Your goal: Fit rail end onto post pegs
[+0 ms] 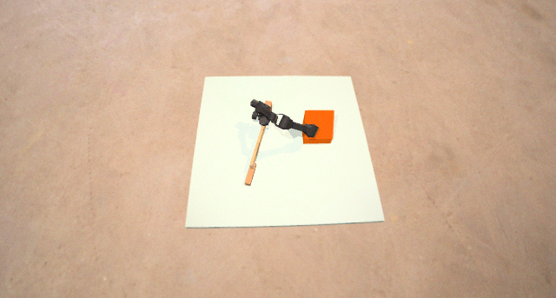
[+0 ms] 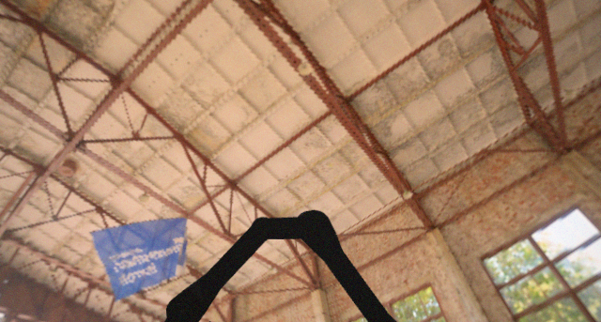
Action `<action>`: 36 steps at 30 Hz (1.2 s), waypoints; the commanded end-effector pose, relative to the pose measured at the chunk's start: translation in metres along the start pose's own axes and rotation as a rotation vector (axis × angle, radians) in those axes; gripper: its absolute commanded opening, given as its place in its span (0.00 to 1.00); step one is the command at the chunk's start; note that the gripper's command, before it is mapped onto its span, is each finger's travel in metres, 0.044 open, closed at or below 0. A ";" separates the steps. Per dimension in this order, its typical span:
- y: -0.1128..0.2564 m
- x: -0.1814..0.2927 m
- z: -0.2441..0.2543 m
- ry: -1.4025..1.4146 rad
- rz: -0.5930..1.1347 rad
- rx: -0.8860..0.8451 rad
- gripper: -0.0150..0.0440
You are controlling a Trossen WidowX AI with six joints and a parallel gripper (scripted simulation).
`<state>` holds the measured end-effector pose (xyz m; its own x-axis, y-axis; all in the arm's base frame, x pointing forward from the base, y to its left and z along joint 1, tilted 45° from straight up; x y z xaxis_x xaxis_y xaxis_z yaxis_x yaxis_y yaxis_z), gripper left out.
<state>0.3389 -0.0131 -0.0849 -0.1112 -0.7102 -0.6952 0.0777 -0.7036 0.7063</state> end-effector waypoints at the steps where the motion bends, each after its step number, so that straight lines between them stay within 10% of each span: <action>1: 0.006 0.005 -0.003 0.003 0.005 0.017 0.25; 36: 0.004 0.016 -0.003 0.003 0.006 0.017 0.25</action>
<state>0.3371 -0.0206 -0.0924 -0.1119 -0.7088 -0.6965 0.0773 -0.7049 0.7051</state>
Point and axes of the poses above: the point midway between the two fingers, 35 mm back from their tips, its own y axis back along the fingers, its own z axis across the jaws, x = y × z, the point moved 1 cm from there along y, back along the fingers, and after that the axes turned 3 degrees about y, right-handed, at the moved point
